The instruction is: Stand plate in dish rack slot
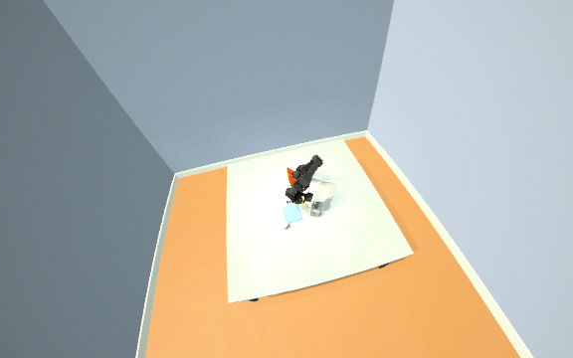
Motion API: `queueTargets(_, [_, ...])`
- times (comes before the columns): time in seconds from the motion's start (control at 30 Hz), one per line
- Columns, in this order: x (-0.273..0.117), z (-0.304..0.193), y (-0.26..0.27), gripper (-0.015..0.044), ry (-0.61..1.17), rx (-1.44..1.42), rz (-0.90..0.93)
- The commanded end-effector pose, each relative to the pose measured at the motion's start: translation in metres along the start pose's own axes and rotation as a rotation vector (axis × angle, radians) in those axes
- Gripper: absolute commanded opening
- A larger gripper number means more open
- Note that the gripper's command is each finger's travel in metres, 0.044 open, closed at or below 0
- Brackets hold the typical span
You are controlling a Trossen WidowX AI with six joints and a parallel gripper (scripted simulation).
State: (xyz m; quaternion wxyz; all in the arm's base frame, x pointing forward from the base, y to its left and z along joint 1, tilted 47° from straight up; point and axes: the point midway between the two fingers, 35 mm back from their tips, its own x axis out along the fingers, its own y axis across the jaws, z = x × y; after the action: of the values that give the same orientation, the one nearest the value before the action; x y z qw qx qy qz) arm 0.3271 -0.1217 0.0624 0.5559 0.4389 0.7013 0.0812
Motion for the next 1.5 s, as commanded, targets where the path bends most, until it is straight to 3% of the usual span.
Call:
queueTargets(0.0, [-0.004,-0.016,0.015,0.0000,-0.009,0.138,0.004])
queueTargets(1.23, [0.009,-0.173,0.095,0.0000,-0.030,1.407,0.055])
queueTargets(1.47, [0.010,-0.179,0.096,0.0000,-0.028,1.457,0.059])
